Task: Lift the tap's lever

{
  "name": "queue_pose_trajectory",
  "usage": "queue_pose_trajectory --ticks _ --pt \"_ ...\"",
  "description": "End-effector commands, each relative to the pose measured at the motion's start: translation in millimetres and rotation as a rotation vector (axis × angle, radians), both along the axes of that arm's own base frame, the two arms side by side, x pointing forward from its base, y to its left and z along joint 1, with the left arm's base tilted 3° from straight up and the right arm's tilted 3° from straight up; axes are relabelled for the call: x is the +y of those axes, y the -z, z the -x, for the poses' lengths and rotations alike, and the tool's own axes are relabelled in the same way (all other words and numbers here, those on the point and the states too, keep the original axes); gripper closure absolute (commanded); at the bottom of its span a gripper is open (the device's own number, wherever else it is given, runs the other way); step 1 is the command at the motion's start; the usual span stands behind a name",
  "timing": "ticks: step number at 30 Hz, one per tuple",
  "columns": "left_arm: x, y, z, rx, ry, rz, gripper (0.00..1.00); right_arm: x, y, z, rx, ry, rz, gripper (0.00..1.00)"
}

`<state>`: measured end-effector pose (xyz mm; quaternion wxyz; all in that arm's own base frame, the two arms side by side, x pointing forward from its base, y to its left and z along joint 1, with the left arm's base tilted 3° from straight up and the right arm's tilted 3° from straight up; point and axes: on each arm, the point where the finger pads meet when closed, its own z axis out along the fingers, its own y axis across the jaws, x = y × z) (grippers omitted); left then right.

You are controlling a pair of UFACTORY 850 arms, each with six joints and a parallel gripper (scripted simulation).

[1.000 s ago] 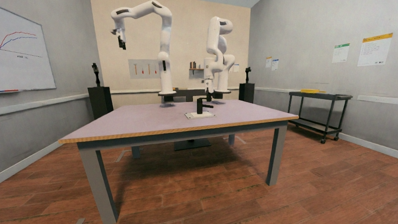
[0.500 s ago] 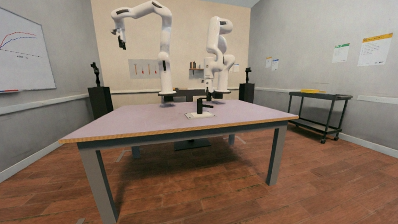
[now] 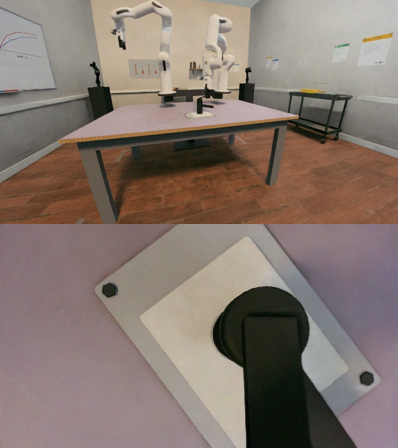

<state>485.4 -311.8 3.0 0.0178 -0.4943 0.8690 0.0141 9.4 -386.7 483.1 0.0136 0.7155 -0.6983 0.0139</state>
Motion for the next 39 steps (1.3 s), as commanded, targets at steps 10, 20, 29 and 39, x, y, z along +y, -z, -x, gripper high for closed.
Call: queue_pose_trajectory --ticks 10,20,29,39 --pt "-3.1 -5.1 0.4 -0.002 0.0 0.002 1.0 -0.4 -0.9 0.0 0.0 0.0 0.002 0.0" --pt "-3.7 -6.1 0.8 -0.002 0.0 0.002 1.0 -0.4 -0.9 0.0 0.0 0.0 0.002 0.0" --pt "-3.7 -6.1 0.8 -0.002 0.0 0.002 0.34 -0.4 -0.9 0.0 0.0 0.0 0.002 0.0" --pt "-3.7 -6.1 0.8 -0.002 0.0 0.002 0.34 -0.4 -0.9 0.0 0.0 0.0 0.002 0.0"
